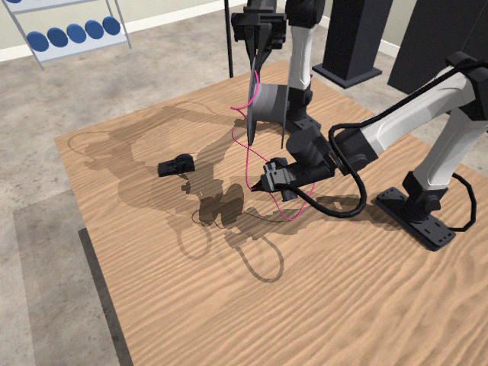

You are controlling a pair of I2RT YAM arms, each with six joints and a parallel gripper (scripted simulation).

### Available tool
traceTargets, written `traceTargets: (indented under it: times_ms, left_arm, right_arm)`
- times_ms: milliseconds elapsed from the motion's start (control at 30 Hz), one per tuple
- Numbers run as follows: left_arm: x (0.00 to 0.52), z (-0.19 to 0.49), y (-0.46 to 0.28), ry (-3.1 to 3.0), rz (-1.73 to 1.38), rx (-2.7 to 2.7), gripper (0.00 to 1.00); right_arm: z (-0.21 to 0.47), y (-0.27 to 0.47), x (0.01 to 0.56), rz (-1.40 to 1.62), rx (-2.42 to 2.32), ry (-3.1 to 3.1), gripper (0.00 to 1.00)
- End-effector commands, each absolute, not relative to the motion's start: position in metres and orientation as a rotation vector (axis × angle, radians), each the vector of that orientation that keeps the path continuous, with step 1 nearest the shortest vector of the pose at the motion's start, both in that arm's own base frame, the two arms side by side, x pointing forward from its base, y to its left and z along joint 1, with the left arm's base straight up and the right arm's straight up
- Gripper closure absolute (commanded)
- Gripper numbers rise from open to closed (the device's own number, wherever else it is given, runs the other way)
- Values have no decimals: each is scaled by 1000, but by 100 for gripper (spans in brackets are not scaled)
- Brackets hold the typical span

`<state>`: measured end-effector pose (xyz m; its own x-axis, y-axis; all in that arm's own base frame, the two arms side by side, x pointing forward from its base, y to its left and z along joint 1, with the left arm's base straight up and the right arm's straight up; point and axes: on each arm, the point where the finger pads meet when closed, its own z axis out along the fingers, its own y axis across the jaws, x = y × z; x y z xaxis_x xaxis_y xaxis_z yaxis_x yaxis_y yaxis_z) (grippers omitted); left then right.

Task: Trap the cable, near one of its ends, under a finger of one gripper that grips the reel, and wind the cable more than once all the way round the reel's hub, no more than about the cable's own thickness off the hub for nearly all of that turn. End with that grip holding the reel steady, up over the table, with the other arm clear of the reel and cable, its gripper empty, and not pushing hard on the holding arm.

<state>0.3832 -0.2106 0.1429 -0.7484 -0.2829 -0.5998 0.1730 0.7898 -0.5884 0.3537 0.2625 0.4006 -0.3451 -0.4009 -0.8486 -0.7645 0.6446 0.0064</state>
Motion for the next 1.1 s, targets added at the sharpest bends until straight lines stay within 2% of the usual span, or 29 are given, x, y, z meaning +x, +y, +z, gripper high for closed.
traceTargets:
  times_ms: [0, 300, 467, 867, 1067]
  left_arm:
    - [387, 157, -208, 2206, -844, -83, 100]
    - [387, 159, -207, 2203, -845, -83, 100]
    - [396, 183, -210, 2158, -857, -74, 100]
    - [384, 191, -213, 2188, -857, -71, 100]
    - [373, 170, -207, 2237, -840, -86, 100]
  right_arm:
    - [421, 261, 353, 529, -888, 1925, 100]
    - [421, 261, 353, 529, -888, 1925, 100]
    - [421, 261, 353, 529, -888, 1925, 100]
    - [421, 261, 353, 529, -888, 1925, 100]
    - [421, 261, 353, 529, -888, 1925, 100]
